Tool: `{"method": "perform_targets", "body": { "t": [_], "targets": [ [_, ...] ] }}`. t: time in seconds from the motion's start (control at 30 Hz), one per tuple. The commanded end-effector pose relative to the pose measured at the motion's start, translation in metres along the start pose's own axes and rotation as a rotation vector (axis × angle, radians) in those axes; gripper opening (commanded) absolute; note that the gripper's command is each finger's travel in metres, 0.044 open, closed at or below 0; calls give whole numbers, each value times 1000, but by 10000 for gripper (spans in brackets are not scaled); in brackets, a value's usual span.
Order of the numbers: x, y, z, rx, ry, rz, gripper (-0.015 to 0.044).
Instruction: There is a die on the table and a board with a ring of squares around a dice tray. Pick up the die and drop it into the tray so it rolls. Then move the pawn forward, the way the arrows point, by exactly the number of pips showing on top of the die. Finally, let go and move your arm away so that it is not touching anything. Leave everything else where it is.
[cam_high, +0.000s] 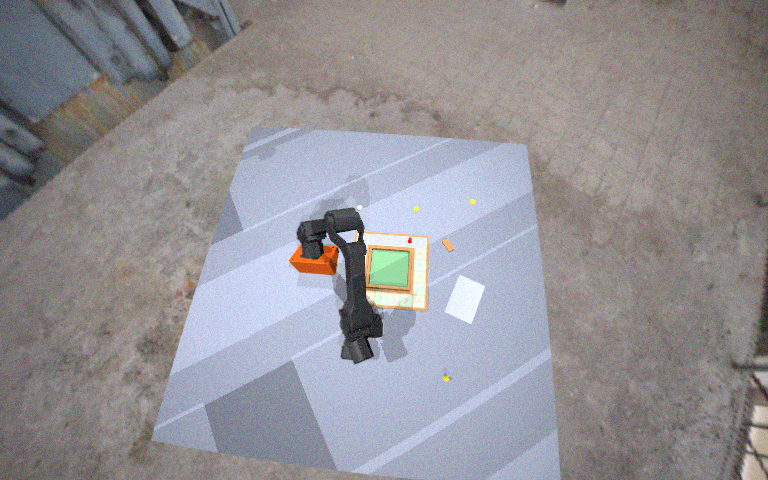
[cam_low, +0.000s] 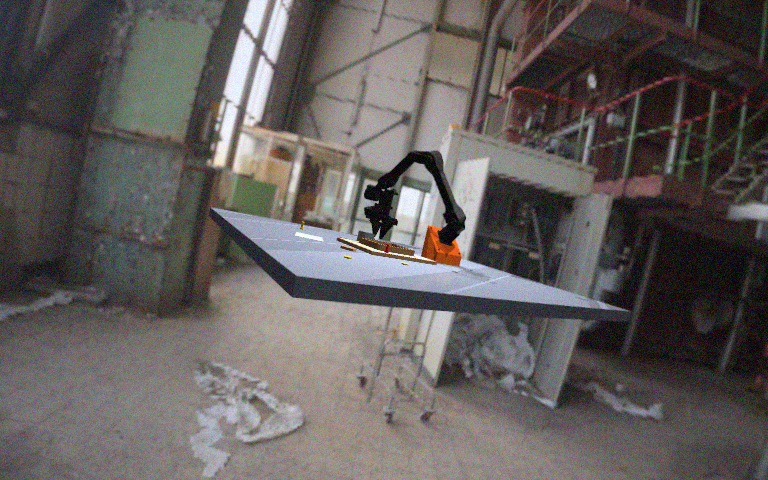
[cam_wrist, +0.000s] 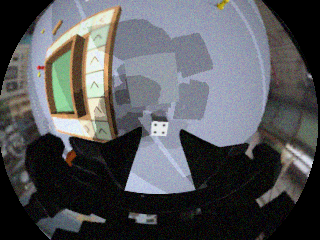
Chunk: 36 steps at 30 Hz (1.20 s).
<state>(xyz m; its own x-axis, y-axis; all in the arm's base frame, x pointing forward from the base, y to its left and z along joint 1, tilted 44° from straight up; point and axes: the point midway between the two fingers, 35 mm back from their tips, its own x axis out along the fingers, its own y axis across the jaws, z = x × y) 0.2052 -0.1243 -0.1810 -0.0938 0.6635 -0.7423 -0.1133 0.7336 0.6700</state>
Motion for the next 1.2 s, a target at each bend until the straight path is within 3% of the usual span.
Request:
{"method": "perform_targets", "body": {
  "t": [0.0, 0.4, 0.6, 0.83, 0.93, 1.17],
  "targets": [
    [8, 2, -1, 4, 0, 7, 275],
    [25, 2, -1, 4, 0, 8, 275],
    [25, 2, -1, 4, 0, 8, 118],
    [25, 2, -1, 4, 0, 8, 71],
    [23, 2, -1, 15, -1, -3, 0],
    [-11, -3, 1, 26, -2, -16, 0]
  ]
}}
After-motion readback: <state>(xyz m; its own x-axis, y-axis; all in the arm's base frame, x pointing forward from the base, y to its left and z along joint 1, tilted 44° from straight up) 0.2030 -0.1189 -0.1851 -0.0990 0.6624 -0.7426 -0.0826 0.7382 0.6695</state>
